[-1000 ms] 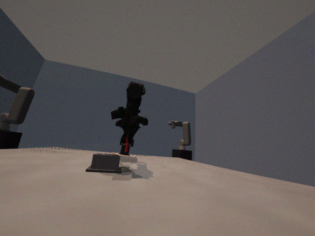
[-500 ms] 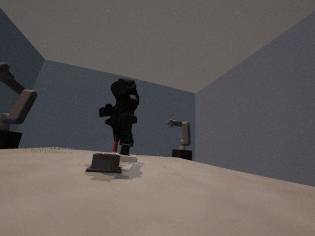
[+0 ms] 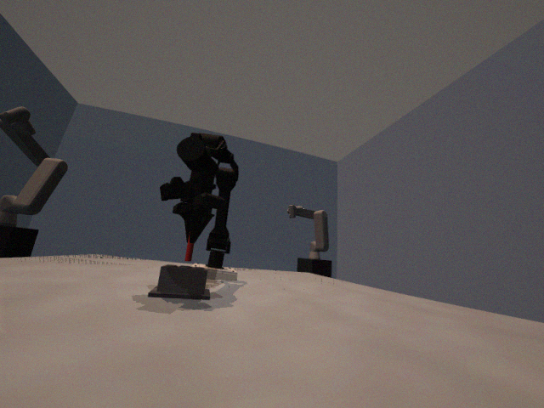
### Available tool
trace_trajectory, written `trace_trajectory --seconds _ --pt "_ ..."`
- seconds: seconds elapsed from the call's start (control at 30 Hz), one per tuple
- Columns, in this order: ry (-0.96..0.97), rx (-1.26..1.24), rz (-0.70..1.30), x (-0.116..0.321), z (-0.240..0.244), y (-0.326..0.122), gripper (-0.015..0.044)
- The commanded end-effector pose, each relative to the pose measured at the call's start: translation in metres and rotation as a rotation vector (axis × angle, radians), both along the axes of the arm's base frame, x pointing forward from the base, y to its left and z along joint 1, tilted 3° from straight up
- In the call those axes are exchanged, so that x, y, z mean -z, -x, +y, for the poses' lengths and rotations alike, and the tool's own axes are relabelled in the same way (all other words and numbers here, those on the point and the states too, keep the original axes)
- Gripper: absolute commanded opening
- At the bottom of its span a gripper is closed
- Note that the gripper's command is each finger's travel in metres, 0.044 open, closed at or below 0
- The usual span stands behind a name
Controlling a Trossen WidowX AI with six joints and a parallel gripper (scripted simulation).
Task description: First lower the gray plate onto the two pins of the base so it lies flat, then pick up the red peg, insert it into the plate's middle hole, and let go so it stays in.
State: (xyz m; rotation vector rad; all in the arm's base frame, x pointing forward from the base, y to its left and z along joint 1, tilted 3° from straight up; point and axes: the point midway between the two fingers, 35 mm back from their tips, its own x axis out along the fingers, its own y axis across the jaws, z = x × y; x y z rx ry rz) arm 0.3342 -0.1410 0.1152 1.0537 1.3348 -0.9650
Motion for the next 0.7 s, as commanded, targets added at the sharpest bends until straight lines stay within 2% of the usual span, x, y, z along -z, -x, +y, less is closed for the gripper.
trace_trajectory --seconds 0.0,0.67 --pt "0.003 -0.003 0.000 -0.0005 -0.0014 0.0002 0.0000" --pt "0.003 -0.003 0.000 -0.0005 -0.0029 -0.0006 0.0000"
